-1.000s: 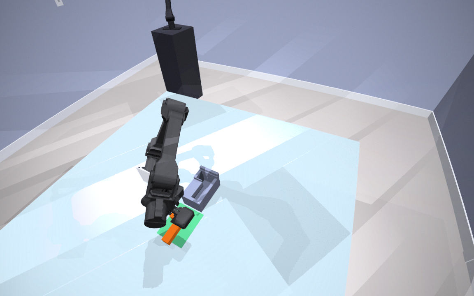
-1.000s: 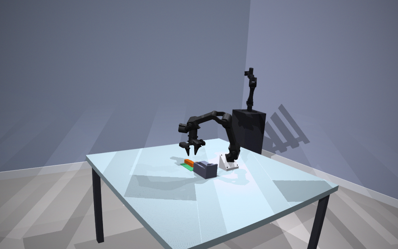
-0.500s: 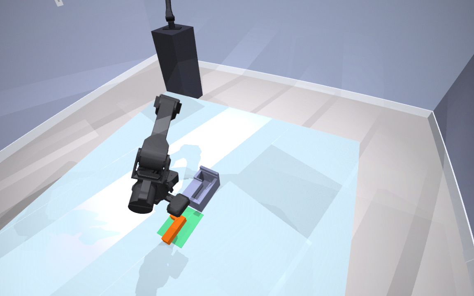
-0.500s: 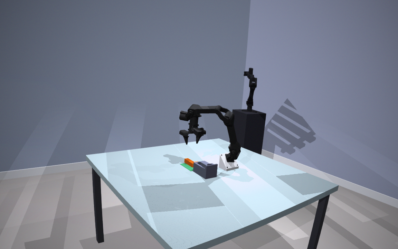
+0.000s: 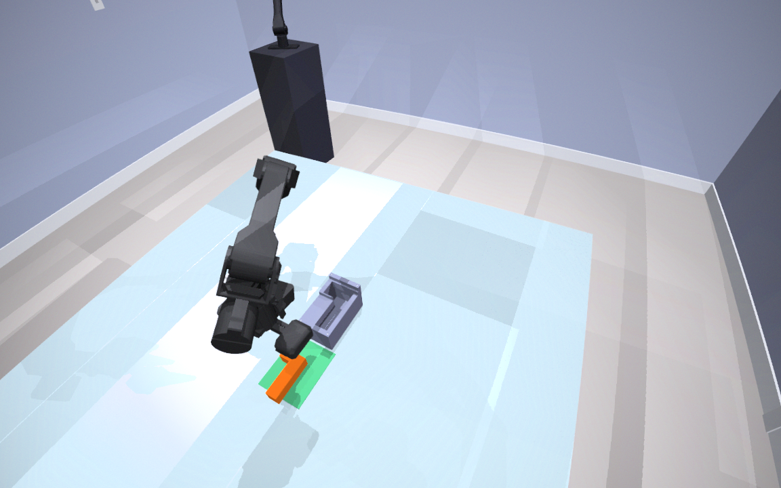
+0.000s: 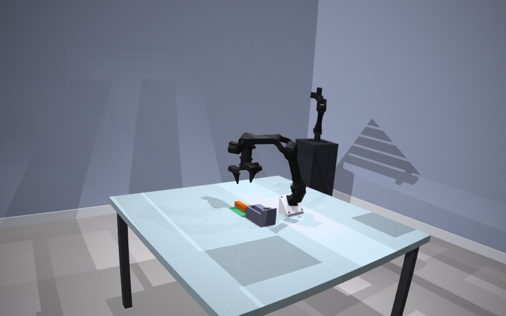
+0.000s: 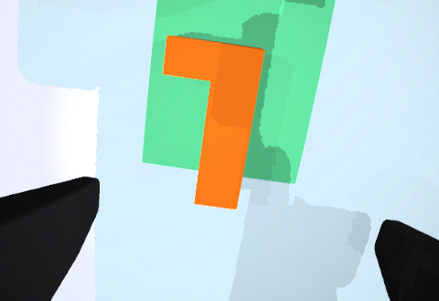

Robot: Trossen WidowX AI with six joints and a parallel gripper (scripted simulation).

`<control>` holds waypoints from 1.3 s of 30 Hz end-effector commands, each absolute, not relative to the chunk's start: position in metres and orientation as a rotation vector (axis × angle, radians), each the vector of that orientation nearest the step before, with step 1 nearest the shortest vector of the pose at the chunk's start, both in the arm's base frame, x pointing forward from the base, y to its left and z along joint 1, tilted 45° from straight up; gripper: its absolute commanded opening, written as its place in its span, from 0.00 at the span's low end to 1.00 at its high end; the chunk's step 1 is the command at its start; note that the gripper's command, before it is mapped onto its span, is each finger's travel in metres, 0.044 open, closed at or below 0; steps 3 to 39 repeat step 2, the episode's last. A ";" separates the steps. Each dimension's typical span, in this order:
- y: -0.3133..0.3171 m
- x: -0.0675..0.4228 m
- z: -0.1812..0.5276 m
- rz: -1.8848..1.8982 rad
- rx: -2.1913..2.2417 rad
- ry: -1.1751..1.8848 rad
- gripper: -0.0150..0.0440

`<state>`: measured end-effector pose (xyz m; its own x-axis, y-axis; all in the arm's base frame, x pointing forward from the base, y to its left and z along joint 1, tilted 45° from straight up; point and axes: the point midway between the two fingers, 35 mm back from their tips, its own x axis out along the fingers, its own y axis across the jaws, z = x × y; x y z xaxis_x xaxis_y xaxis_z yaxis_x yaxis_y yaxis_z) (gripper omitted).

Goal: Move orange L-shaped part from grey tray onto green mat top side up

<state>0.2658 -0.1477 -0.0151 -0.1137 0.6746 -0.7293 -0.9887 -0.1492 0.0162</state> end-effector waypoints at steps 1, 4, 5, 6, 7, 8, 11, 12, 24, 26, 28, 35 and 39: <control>-0.148 0.266 -0.015 1.617 -0.688 0.617 0.93; -0.148 0.266 -0.015 1.617 -0.688 0.617 0.93; -0.148 0.266 -0.015 1.617 -0.688 0.617 0.93; -0.148 0.266 -0.015 1.617 -0.688 0.617 0.93; -0.148 0.266 -0.015 1.617 -0.688 0.617 0.93; -0.148 0.266 -0.015 1.617 -0.688 0.617 0.93; -0.148 0.266 -0.015 1.617 -0.688 0.617 0.93; -0.148 0.266 -0.015 1.617 -0.688 0.617 0.93; -0.148 0.266 -0.015 1.617 -0.688 0.617 0.93; -0.148 0.266 -0.015 1.617 -0.688 0.617 0.93; -0.148 0.266 -0.015 1.617 -0.688 0.617 0.93; -0.148 0.266 -0.015 1.617 -0.688 0.617 0.93; -0.148 0.266 -0.015 1.617 -0.688 0.617 0.93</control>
